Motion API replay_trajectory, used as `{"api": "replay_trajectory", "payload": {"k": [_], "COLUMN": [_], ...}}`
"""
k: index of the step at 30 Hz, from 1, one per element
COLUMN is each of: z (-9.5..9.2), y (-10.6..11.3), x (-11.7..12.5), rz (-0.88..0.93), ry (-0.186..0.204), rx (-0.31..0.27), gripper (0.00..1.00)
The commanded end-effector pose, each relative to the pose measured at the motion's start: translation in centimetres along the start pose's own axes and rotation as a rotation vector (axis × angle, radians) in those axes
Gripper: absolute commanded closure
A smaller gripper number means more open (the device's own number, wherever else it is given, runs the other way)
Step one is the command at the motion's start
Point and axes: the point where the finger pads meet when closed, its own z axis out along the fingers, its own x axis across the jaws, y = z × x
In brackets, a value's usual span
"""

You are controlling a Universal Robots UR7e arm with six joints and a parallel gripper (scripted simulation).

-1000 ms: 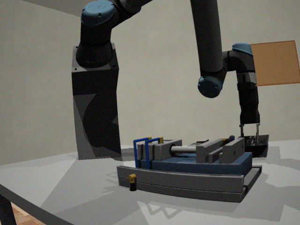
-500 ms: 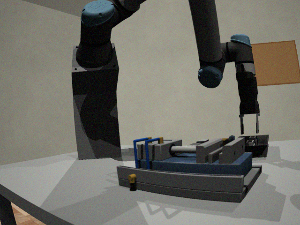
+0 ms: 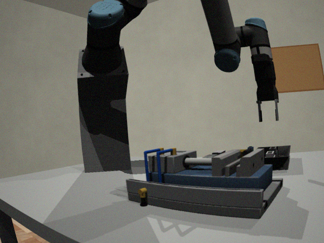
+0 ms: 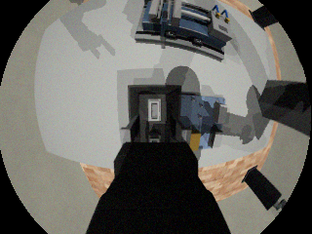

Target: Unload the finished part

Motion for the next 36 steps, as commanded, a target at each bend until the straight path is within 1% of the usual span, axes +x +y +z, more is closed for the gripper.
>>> {"api": "replay_trajectory", "payload": {"k": [1,2,8,15,16,36], "z": [-1.7,-1.7,-3.3,-3.7,-3.7,-3.7], "y": [0.0,0.0,0.0,0.0,0.0,0.0], "x": [0.0,0.0,0.0,0.0,0.0,0.0], "rz": [0.001,0.001,0.001,0.001,0.001,0.001], "ry": [0.001,0.001,0.001,0.001,0.001,0.001], "rx": [0.0,0.0,0.0,0.0,0.0,0.0], "gripper": [0.0,0.0,0.0,0.0,1.0,1.0]}}
